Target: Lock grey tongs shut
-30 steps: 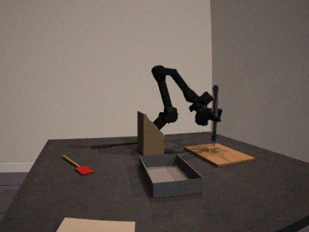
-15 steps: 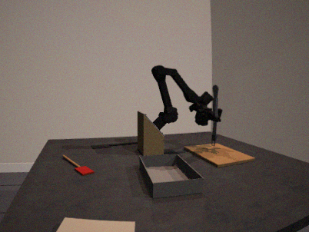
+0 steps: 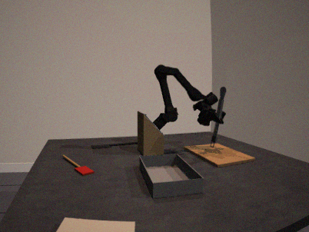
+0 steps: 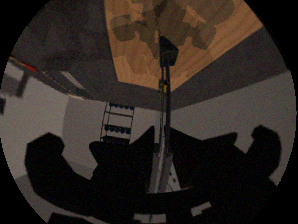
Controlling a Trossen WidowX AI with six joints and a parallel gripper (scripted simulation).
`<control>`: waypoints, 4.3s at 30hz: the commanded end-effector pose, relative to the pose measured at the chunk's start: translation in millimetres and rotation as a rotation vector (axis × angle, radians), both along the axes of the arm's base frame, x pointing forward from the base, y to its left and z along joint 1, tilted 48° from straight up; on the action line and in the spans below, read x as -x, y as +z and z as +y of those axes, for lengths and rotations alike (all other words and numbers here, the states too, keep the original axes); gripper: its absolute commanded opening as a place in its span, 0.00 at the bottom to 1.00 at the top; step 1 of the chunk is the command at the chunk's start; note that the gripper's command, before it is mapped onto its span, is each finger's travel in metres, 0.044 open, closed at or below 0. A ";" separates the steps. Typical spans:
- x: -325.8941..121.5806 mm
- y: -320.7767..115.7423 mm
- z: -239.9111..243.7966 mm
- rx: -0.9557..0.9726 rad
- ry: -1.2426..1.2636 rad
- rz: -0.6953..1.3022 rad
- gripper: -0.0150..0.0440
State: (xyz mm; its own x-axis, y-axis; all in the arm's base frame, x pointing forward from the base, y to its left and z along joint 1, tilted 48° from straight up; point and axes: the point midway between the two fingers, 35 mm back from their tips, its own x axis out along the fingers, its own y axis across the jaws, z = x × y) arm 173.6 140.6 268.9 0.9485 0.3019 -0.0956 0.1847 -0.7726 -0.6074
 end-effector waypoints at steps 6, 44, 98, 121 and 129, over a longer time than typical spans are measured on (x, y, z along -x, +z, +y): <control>-10.7 3.4 0.6 0.068 0.007 0.031 0.00; -28.8 -32.1 4.6 0.418 0.398 0.527 0.00; -23.6 -18.1 12.4 0.105 0.753 0.845 0.00; -31.8 -43.1 39.2 0.108 0.753 0.845 0.00; -33.0 -51.5 49.1 0.106 0.754 0.843 0.00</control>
